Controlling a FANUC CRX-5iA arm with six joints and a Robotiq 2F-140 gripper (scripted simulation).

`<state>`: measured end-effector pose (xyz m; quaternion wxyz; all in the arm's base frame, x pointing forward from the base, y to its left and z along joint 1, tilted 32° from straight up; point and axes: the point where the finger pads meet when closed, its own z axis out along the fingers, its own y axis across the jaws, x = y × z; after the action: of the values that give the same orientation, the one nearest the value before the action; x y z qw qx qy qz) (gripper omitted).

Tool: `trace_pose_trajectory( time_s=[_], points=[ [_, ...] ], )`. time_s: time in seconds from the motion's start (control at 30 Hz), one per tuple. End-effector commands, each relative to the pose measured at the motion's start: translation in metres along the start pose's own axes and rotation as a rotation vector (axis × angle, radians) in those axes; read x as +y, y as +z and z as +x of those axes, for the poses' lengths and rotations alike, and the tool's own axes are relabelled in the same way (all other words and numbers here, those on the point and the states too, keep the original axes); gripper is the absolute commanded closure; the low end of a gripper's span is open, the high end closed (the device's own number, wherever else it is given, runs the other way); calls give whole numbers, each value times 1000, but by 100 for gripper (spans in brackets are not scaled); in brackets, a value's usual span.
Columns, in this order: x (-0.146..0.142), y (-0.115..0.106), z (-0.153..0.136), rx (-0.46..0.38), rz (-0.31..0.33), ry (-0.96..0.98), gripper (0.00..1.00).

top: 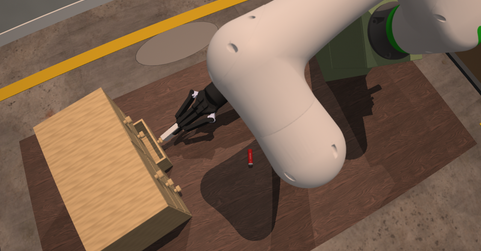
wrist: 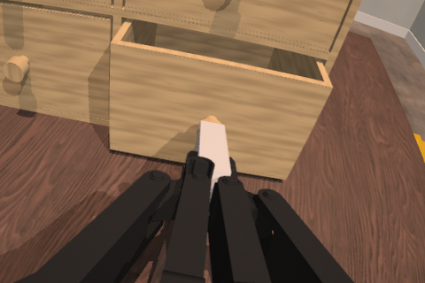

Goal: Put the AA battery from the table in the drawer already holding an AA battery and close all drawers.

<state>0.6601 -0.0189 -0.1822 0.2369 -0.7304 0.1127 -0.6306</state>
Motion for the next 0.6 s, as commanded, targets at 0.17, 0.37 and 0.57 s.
trace_pose_trajectory(
  time_s=[0.17,0.37,0.57],
  points=[
    [0,11,4,0,0,0,100],
    [0,18,7,0,0,0,100],
    [0,22,8,0,0,0,100]
  ],
)
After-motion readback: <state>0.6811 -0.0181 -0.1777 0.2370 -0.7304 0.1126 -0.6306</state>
